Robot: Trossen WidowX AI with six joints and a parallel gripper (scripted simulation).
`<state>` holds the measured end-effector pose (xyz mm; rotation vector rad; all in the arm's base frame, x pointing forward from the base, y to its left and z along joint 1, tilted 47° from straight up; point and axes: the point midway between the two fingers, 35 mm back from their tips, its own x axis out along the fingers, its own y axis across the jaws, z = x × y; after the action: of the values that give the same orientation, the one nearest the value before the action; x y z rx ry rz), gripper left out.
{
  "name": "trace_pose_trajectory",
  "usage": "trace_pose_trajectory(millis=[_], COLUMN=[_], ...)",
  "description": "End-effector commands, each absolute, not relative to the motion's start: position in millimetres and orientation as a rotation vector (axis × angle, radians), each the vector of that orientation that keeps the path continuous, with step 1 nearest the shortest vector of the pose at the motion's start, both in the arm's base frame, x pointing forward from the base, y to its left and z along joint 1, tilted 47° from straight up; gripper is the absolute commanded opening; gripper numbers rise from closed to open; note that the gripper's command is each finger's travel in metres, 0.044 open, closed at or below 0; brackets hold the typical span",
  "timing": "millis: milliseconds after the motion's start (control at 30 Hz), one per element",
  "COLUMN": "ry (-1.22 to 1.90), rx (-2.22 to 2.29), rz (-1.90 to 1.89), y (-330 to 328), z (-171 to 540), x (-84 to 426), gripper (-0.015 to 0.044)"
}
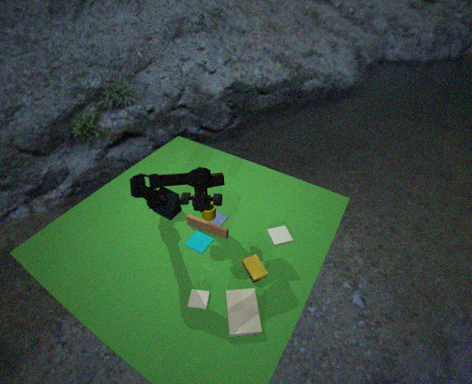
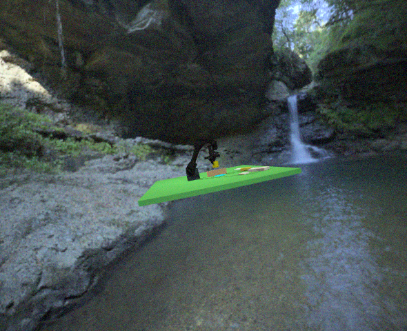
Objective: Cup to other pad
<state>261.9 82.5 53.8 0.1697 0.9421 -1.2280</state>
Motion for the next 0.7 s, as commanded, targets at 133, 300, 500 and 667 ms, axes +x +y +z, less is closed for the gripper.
trace_pose_trajectory(millis=[133,300,500,667], ry=[0.94,0.939,0.939,0.939], rx=[0.169,0.169,0.168,0.167], rz=[-1.225,-1.225,-1.226,-1.226], y=[69,60,49,39], z=[70,80,92,104], x=[264,265,267,268], gripper=[0.0,0.0,0.0,0.0])
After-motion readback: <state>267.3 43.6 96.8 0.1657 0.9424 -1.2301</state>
